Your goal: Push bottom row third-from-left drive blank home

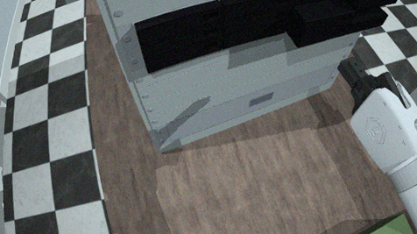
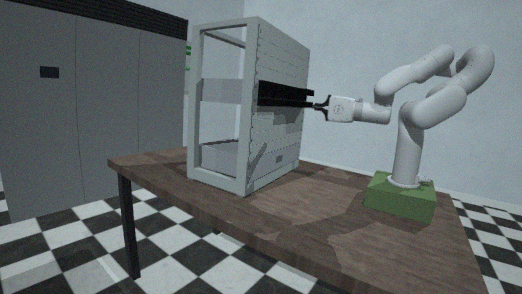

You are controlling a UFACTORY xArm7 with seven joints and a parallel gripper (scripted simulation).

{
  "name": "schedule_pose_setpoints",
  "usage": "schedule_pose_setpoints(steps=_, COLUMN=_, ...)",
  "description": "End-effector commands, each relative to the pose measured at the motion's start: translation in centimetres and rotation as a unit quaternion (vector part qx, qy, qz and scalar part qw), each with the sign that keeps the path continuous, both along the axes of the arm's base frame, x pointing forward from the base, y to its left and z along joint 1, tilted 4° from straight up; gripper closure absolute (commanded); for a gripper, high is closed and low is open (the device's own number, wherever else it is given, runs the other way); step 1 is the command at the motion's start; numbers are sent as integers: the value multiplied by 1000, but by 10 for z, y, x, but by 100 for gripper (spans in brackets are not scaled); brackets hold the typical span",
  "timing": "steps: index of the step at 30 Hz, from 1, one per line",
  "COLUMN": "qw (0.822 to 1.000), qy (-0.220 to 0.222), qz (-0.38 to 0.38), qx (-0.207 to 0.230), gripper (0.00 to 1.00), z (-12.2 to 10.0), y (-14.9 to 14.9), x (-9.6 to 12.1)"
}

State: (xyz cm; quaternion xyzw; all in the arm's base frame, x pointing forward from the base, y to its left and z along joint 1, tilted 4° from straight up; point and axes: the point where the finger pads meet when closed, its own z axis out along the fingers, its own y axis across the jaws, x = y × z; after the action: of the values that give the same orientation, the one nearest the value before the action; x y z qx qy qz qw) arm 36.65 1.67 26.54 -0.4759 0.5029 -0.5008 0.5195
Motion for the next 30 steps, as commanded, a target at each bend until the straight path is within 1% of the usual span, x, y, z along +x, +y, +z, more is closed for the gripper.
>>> schedule_pose_setpoints(steps=1, qw=1000, qy=-2, qz=0, qx=0, gripper=100, z=2, y=0, x=21)
schedule_pose_setpoints(steps=3, qw=1000, qy=-2, qz=0, qx=0, gripper=100, z=3, y=0, x=33)
schedule_pose_setpoints(steps=5, qw=1000, qy=-2, qz=0, qx=0, gripper=100, z=3, y=0, x=33)
schedule_pose_setpoints(steps=7, qw=1000, qy=-2, qz=0, qx=0, gripper=100, z=3, y=-1, x=42)
schedule_pose_setpoints(steps=9, qw=1000, qy=-2, qz=0, qx=0, gripper=100, z=3, y=-1, x=47)
schedule_pose_setpoints(steps=24, qw=1000, qy=-2, qz=0, qx=0, gripper=100, z=3, y=-1, x=49)
schedule_pose_setpoints(steps=30, qw=1000, qy=-2, qz=0, qx=0, gripper=100, z=4, y=-1, x=57)
